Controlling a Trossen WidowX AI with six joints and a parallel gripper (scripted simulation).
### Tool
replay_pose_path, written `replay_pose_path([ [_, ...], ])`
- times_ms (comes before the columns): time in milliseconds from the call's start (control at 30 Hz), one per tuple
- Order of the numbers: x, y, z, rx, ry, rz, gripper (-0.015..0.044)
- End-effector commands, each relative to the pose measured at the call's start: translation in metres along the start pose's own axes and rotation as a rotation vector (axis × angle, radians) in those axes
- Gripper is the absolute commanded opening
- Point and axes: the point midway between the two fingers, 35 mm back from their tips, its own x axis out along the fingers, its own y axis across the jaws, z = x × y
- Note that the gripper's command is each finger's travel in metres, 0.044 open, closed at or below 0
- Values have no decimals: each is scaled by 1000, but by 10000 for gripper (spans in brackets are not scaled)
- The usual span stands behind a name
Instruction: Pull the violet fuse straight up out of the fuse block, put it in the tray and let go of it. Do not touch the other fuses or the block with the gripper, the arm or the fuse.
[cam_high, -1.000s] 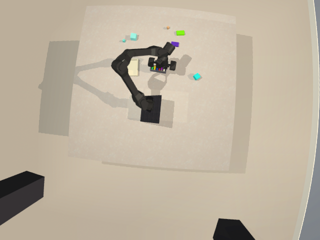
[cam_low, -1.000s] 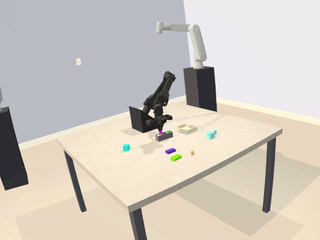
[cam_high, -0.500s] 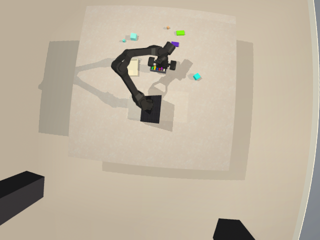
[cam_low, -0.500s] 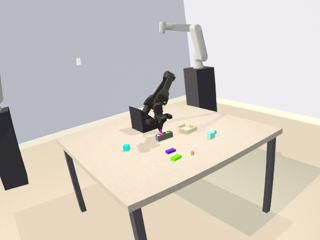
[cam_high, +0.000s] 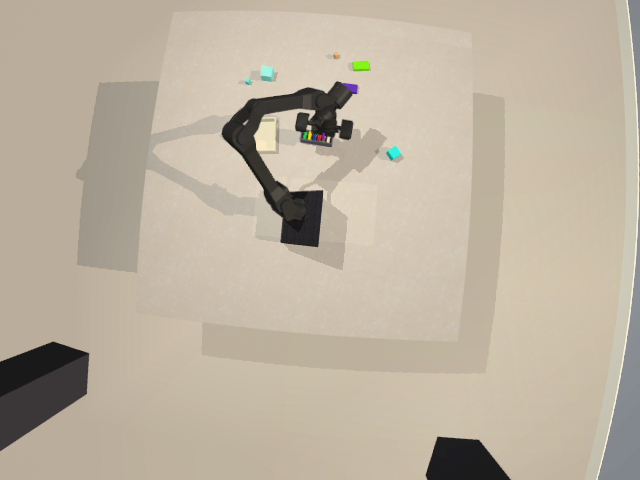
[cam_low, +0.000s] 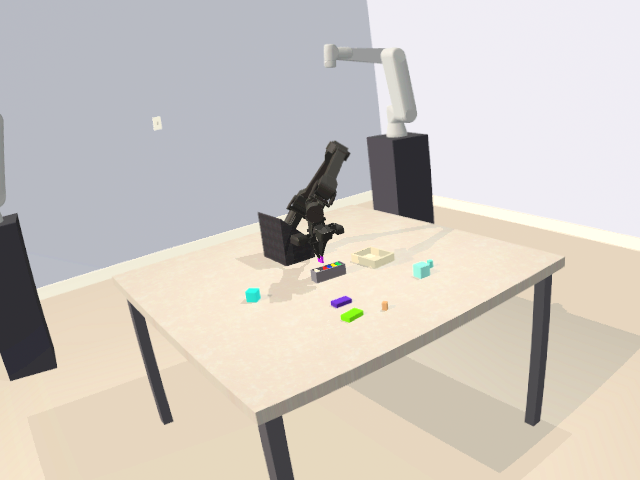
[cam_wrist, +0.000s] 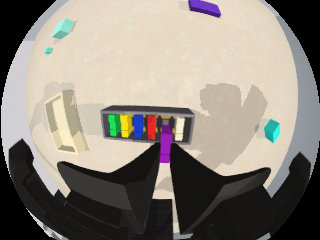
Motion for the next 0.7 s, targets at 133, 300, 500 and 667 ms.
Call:
replay_pose_path([
  [133, -13, -1, 0, -5, -3, -6, 0],
  [300, -14, 9, 3, -4, -3, -11, 0],
  [500, -15, 50, 13, -2, -5, -27, 0],
  [667, -15, 85, 16, -1, -7, -34, 0],
])
